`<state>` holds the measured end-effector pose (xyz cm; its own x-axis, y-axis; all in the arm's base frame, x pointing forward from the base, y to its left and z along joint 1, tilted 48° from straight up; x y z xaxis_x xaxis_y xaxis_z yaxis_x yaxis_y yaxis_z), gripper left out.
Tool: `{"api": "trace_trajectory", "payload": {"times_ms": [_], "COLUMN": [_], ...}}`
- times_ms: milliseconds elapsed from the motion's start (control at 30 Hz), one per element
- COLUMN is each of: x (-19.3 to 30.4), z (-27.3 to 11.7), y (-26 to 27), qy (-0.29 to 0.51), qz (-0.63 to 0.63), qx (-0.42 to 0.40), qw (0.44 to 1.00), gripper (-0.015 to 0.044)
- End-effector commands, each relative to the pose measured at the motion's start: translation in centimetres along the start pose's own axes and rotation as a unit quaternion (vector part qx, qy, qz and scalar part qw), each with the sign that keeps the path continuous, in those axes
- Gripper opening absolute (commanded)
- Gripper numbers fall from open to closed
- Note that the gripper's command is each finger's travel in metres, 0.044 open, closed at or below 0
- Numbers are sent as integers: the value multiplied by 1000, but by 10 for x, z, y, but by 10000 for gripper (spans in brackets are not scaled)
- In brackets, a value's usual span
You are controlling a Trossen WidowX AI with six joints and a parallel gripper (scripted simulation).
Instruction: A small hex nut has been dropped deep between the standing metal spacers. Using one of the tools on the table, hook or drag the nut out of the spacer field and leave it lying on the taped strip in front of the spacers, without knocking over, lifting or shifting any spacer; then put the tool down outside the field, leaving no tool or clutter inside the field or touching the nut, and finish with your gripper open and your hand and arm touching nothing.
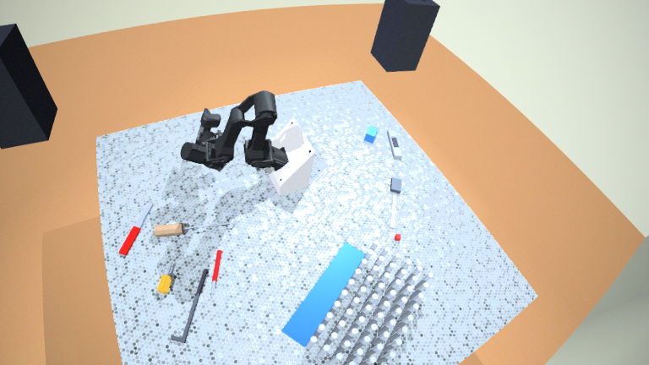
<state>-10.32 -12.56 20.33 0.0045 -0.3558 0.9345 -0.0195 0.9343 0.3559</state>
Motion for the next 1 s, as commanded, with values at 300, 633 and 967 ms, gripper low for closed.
{"api": "trace_trajectory", "payload": {"times_ms": [300,633,967], "x": [30,76,117], "z": [-19,-58,-110], "y": [-21,-43,-54], "qy": [53,174,326], "qz": [-123,-276,-401], "qx": [92,197,250], "qw": [987,925,819], "gripper": [440,440,440]}}
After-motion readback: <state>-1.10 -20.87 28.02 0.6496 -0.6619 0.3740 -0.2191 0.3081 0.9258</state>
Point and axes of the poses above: the point midway between the two fingers, 35 mm back from their tips, its own z axis out along the fingers, its own y axis across the jaws, x = y × z, the point moved 7 cm from there along -z, back along the fingers, and after that the axes turned 5 degrees about z, right-handed, at the moved point
